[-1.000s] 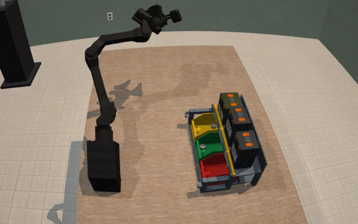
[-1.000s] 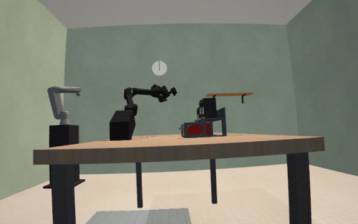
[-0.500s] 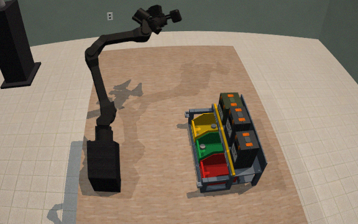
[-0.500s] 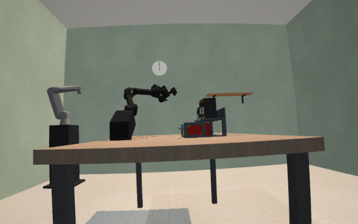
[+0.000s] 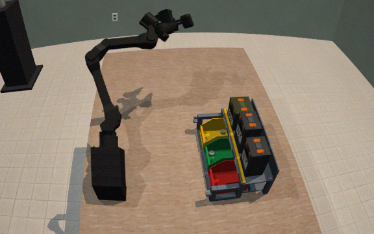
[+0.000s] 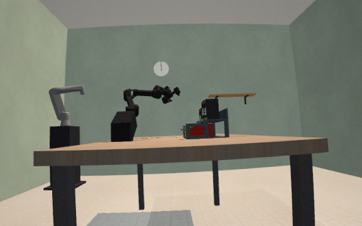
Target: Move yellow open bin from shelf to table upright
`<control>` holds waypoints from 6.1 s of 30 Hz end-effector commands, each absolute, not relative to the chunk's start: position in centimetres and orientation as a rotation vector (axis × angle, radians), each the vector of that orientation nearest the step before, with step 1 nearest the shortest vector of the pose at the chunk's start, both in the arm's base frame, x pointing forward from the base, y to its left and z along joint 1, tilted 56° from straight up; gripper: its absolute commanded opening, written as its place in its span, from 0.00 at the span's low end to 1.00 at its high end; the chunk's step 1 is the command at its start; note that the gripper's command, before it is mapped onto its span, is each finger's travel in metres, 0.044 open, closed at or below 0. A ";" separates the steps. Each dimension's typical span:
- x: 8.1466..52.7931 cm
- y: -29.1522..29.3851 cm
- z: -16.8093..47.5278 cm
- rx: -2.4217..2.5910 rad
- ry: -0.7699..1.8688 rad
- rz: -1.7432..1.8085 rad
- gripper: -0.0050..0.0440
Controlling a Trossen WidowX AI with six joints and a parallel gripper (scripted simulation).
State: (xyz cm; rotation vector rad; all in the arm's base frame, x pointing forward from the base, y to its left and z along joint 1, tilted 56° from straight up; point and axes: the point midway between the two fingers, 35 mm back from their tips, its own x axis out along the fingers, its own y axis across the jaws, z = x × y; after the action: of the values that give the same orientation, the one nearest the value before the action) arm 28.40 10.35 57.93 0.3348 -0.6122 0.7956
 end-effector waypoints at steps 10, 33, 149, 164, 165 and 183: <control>29.5 9.0 54.9 0.303 -0.561 0.647 1.00; 30.8 7.0 50.6 0.265 -0.482 0.505 1.00; 28.1 0.2 27.6 -0.077 0.010 0.237 1.00; 30.3 1.3 23.4 -0.152 0.091 0.466 1.00; 30.3 1.3 23.4 -0.152 0.091 0.466 1.00; 32.5 2.4 19.1 -0.228 0.173 0.695 1.00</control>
State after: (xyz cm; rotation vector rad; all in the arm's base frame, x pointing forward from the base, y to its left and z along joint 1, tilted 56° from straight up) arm 32.05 2.34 18.52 -0.2041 0.1844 0.6739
